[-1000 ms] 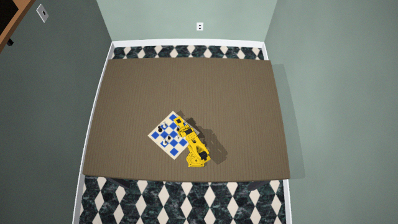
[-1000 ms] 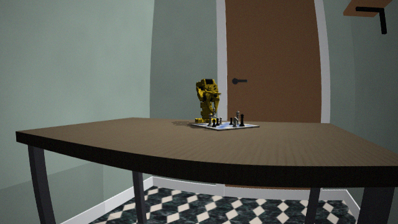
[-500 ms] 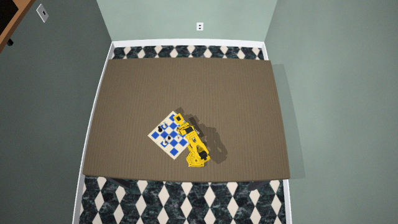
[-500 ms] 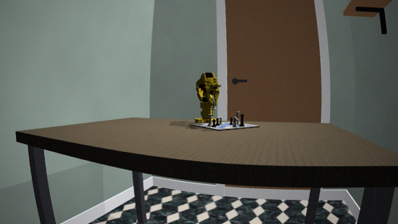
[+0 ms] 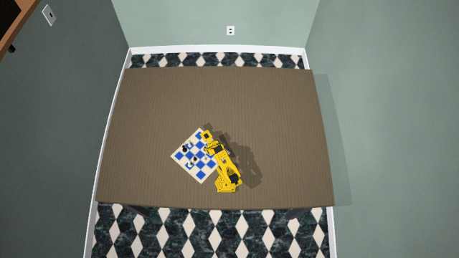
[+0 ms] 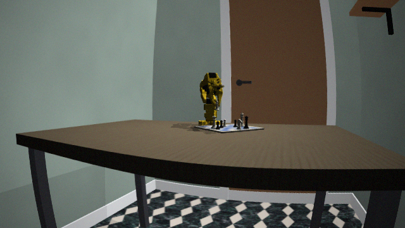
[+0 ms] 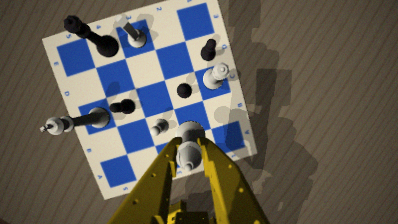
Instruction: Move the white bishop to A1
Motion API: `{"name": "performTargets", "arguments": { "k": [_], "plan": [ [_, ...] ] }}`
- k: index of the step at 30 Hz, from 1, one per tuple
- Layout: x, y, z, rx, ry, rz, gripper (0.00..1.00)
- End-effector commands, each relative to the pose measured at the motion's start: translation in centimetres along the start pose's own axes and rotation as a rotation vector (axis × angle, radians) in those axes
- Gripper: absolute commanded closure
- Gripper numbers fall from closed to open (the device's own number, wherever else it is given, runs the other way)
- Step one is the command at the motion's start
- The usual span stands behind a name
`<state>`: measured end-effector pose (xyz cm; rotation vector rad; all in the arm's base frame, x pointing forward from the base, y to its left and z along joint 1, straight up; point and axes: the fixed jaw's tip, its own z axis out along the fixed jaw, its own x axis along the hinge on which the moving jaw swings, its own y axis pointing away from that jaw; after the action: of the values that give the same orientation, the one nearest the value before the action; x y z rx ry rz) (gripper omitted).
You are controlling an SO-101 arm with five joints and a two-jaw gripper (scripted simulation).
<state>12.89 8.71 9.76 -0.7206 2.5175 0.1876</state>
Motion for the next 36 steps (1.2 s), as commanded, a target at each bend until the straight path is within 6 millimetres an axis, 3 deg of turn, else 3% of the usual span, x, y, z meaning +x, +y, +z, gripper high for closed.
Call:
{"name": "performTargets", "arguments": {
  "k": [1, 11, 36],
  "plan": [
    [0.2, -1.0, -0.4, 0.034, -0.004, 0.051, 1.00],
    [1.9, -5.1, -1.3, 0.189, 0.000, 0.310, 1.00],
    [2.4, -5.0, -1.0, 0.191, 0.001, 0.313, 1.00]
  ]
}}
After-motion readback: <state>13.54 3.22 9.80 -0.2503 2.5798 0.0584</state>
